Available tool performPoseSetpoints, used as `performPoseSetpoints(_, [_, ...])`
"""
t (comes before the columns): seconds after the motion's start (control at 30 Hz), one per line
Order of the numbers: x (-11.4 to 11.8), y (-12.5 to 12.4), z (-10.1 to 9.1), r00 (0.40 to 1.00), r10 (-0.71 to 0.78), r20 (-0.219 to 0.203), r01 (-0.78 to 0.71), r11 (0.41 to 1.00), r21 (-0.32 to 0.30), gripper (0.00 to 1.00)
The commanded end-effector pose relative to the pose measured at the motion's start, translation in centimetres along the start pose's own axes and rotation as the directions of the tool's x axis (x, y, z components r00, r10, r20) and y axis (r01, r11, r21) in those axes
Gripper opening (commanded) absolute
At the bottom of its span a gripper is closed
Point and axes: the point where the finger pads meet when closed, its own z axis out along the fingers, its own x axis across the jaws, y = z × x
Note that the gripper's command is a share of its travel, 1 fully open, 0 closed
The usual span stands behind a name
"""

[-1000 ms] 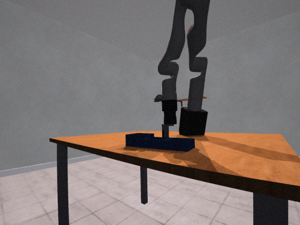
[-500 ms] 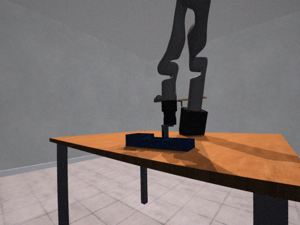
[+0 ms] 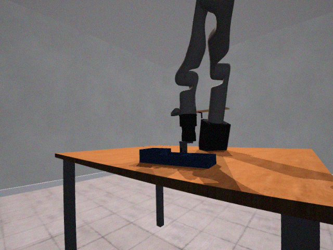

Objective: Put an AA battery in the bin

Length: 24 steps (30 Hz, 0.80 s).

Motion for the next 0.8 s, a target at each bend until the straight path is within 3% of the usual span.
performPoseSetpoints(0.0, [0.15, 0.01, 0.03, 1.000, 0.002, -0.002, -0.002, 1.000, -0.001, 0.60])
performPoseSetpoints(0.27, [0.08, -0.04, 0.04, 1.000, 0.002, -0.002, -0.002, 1.000, -0.001, 0.60])
performPoseSetpoints(0.3, [0.08, -0.04, 0.04, 1.000, 0.002, -0.002, -0.002, 1.000, -0.001, 0.31])
performPoseSetpoints(0.77, [0.08, -0.04, 0.04, 1.000, 0.002, -0.002, -0.002, 1.000, -0.001, 0.31])
